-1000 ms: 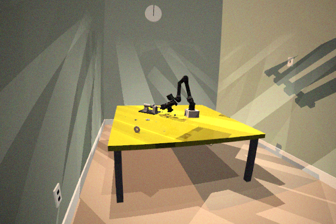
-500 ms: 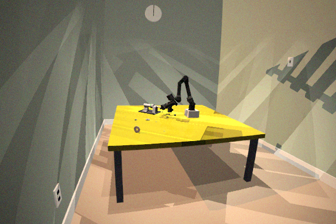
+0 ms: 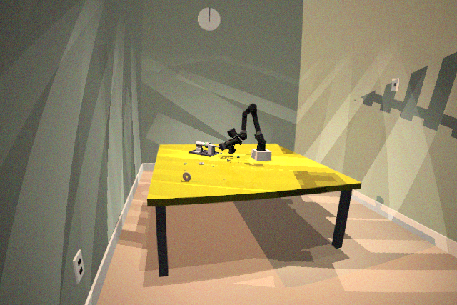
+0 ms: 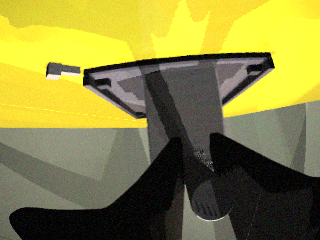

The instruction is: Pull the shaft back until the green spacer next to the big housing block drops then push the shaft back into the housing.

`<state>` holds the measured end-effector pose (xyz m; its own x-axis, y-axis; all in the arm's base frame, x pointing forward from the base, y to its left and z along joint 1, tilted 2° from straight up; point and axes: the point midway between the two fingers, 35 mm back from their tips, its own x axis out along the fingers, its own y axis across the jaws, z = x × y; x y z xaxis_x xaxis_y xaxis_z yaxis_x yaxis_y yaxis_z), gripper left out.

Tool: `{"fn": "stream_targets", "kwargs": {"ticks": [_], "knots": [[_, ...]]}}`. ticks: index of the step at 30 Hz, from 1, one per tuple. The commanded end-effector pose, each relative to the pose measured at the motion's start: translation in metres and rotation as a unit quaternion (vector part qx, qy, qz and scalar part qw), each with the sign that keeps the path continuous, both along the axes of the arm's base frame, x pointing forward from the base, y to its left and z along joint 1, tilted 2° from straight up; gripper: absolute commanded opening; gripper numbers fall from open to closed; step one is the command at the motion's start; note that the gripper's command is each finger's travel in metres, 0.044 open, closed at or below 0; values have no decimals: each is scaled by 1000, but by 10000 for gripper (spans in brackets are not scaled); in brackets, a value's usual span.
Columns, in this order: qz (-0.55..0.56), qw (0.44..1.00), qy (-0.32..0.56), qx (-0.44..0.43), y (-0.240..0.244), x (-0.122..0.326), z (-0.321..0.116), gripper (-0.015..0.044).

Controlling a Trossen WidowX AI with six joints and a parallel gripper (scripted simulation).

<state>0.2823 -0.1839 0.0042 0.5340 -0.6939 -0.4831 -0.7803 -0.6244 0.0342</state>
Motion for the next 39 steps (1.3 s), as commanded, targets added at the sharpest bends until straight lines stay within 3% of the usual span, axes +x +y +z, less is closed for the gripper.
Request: {"fn": "stream_targets", "kwargs": {"ticks": [1,39], "knots": [[-2,1000,-1,1,1,-1,0,0],[-2,1000,-1,1,3,-3,0,0]]}}
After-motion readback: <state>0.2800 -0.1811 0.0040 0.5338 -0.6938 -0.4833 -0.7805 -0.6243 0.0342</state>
